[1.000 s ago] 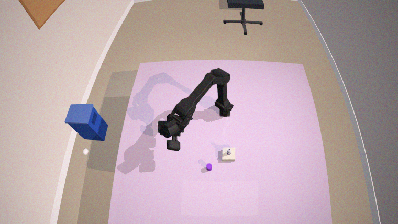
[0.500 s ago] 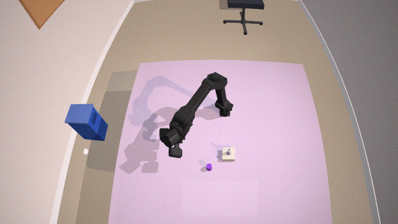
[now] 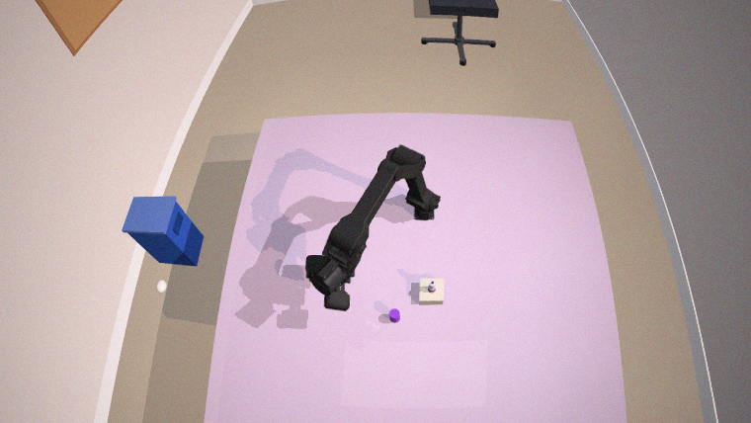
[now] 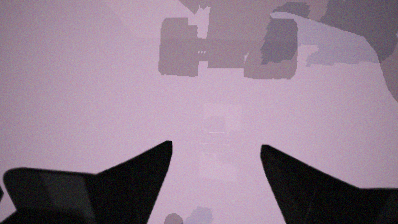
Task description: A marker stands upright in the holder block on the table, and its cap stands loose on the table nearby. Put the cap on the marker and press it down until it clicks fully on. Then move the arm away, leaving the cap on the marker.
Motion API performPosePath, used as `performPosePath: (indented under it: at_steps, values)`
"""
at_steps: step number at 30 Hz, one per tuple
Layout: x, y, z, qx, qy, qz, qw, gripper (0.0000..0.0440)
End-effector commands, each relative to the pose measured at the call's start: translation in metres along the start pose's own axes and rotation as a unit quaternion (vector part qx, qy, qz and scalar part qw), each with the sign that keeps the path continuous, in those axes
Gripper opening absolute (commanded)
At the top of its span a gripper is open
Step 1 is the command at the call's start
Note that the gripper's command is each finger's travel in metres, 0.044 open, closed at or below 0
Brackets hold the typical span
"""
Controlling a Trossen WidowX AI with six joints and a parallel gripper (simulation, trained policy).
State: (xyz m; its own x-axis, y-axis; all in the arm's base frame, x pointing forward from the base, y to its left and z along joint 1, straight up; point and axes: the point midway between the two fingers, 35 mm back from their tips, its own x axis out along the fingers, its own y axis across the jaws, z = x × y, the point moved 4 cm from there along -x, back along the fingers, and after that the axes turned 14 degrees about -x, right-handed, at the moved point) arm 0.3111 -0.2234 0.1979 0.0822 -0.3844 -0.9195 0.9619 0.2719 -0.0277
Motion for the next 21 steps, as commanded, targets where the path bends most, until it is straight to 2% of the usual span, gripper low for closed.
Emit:
performPosePath:
  at_steps: [1,21]
  values:
    - [0.001,0.009,-0.004,0.006,0.011,0.004,1.0,0.0326]
    - [0.005,0.049,-0.032,0.016,0.071,0.013,0.997,0.0324]
